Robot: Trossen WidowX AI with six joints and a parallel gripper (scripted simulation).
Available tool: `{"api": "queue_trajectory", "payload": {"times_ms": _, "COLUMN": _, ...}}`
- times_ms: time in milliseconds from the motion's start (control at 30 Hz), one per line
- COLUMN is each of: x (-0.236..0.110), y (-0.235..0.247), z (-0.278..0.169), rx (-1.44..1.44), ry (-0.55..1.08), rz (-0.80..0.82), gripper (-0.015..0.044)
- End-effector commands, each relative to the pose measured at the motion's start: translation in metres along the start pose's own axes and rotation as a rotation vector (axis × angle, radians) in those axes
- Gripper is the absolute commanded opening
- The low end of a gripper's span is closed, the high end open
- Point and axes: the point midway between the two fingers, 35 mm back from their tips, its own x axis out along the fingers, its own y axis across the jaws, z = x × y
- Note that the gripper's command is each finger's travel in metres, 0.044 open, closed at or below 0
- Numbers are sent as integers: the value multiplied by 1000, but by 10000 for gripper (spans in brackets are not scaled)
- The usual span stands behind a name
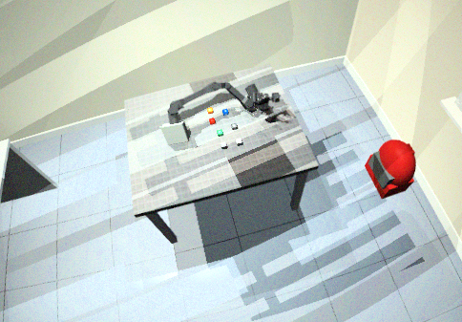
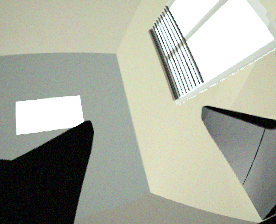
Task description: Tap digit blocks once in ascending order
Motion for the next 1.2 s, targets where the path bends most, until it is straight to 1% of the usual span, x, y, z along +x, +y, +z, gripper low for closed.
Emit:
{"api": "queue_trajectory", "payload": {"times_ms": 0, "x": 2, "y": 0, "z": 1, "rx": -27, "ry": 1, "rz": -5, "gripper": 400}}
{"api": "queue_trajectory", "payload": {"times_ms": 67, "x": 18, "y": -2, "z": 6, "rx": -239, "ry": 7, "rz": -46, "gripper": 400}}
{"api": "queue_trajectory", "payload": {"times_ms": 133, "x": 41, "y": -3, "z": 18, "rx": -561, "ry": 12, "rz": -115, "gripper": 400}}
{"api": "queue_trajectory", "payload": {"times_ms": 300, "x": 90, "y": 8, "z": 65, "rx": -1325, "ry": 19, "rz": -350, "gripper": 400}}
{"api": "queue_trajectory", "payload": {"times_ms": 400, "x": 104, "y": 19, "z": 91, "rx": -1615, "ry": 30, "rz": -484, "gripper": 400}}
{"api": "queue_trajectory", "payload": {"times_ms": 533, "x": 114, "y": 37, "z": 122, "rx": -1925, "ry": 61, "rz": -678, "gripper": 400}}
{"api": "queue_trajectory", "payload": {"times_ms": 700, "x": 118, "y": 67, "z": 160, "rx": -2230, "ry": 137, "rz": -959, "gripper": 400}}
{"api": "queue_trajectory", "payload": {"times_ms": 867, "x": 110, "y": 104, "z": 195, "rx": -2446, "ry": 280, "rz": -1302, "gripper": 400}}
{"api": "queue_trajectory", "payload": {"times_ms": 1000, "x": 95, "y": 138, "z": 218, "rx": -2526, "ry": 460, "rz": -1607, "gripper": 400}}
{"api": "queue_trajectory", "payload": {"times_ms": 1167, "x": 68, "y": 182, "z": 237, "rx": -2479, "ry": 776, "rz": -1983, "gripper": 400}}
